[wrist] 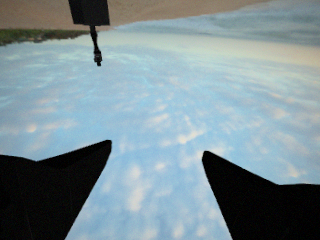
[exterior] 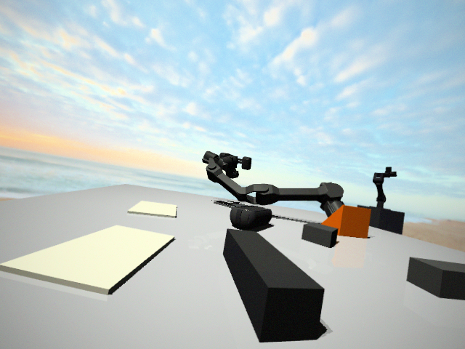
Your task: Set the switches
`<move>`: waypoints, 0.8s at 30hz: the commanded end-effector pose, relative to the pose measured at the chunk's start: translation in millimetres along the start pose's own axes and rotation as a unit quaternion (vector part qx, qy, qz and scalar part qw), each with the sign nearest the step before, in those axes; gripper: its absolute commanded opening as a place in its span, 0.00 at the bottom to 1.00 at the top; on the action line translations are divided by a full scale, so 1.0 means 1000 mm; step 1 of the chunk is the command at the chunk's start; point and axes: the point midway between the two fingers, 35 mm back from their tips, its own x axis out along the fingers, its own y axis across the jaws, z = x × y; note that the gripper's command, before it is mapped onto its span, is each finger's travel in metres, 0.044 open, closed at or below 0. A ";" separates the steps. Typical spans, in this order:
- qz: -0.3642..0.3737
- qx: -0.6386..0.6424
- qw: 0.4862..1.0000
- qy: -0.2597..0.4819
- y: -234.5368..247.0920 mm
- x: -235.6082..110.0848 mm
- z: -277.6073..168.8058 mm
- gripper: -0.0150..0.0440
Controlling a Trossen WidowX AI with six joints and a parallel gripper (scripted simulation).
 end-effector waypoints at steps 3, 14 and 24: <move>0.000 0.000 1.000 0.000 0.000 0.000 0.000 0.80; 0.171 0.065 0.976 0.121 0.056 0.134 -0.015 0.31; 0.303 0.120 0.897 0.298 0.142 0.223 -0.080 0.25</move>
